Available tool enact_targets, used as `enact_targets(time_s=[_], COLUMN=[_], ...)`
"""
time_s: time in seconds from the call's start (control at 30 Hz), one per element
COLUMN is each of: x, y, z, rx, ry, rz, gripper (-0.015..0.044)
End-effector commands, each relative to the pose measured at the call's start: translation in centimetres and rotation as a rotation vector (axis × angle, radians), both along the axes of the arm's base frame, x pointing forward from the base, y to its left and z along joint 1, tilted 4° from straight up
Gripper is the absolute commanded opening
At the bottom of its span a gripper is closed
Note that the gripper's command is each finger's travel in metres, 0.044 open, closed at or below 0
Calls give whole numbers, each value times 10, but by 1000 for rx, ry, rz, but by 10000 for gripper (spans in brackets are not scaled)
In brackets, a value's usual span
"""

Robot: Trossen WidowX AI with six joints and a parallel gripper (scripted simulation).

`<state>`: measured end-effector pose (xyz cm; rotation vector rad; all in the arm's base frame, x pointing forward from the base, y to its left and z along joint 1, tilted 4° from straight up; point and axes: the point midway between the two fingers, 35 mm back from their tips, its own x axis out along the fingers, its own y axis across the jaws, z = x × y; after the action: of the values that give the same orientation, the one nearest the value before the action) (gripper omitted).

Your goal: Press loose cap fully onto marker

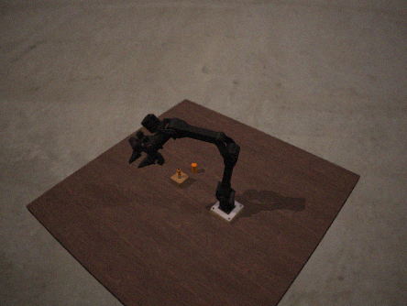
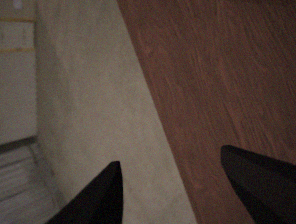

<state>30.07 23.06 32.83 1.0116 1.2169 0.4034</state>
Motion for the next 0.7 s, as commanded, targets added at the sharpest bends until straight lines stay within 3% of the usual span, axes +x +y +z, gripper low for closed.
enact_targets(time_s=[0.0,0.37,0.67], x=[29,76,48], y=[-37,-174,-309], z=[-29,-117,-192], rx=[-85,-434,-684], ry=[44,154,420], rz=[-118,-298,-349], gripper=[248,248,248])
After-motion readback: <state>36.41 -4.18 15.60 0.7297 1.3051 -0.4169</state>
